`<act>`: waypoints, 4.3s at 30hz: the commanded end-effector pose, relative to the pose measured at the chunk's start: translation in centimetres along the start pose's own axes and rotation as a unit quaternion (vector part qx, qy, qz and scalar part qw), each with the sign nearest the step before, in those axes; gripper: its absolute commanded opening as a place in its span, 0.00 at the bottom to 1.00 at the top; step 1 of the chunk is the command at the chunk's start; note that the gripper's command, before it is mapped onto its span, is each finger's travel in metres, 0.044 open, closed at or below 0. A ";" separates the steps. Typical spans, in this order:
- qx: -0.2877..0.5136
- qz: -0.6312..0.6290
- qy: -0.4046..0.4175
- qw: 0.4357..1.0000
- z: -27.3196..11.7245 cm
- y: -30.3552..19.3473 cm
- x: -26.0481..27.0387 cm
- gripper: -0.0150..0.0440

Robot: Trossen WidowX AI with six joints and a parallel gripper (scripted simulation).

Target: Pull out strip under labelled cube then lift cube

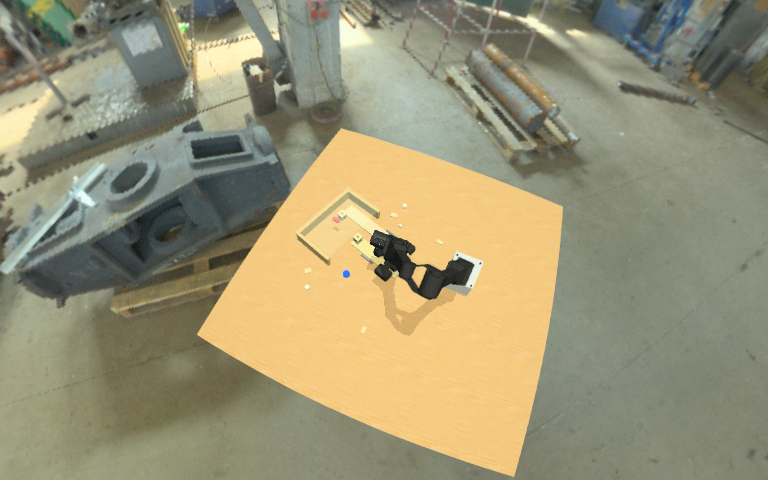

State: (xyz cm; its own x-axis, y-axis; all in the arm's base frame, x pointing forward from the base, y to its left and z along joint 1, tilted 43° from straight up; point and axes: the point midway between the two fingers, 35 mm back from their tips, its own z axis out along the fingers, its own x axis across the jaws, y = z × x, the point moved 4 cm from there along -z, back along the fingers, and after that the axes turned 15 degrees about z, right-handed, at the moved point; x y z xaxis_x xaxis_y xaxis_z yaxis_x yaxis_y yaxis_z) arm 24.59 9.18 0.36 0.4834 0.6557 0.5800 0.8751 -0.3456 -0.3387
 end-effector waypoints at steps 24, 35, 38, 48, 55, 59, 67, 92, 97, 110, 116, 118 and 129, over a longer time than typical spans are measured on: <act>0.015 0.007 -0.005 1.000 0.4 -4.1 -1.3 0.25; 0.015 0.007 -0.005 1.000 0.4 -4.1 -1.3 0.25; 0.015 0.007 -0.005 1.000 0.4 -4.1 -1.3 0.25; 0.015 0.007 -0.005 1.000 0.4 -4.1 -1.3 0.25; 0.015 0.007 -0.005 1.000 0.4 -4.1 -1.3 0.25; 0.015 0.007 -0.005 1.000 0.4 -4.1 -1.3 0.25; 0.015 0.006 -0.005 1.000 -4.2 -3.1 -0.9 0.25; 0.013 0.034 -0.005 0.999 -4.7 5.0 1.6 1.00; 0.012 0.034 -0.005 0.999 -4.9 6.7 2.2 1.00; 0.011 0.033 -0.005 0.999 -5.4 11.1 3.4 1.00; 0.011 0.032 -0.005 0.999 -5.6 13.2 3.8 1.00; 0.011 0.032 -0.005 0.999 -5.7 13.9 4.0 1.00; 0.010 0.032 -0.005 0.999 -5.6 16.2 4.1 0.87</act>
State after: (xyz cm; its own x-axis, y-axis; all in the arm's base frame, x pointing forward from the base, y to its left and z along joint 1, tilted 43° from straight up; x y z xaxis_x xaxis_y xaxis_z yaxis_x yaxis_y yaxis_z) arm 40.61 2.53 1.75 0.5412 0.6341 0.5523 0.8399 -0.3765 -0.3909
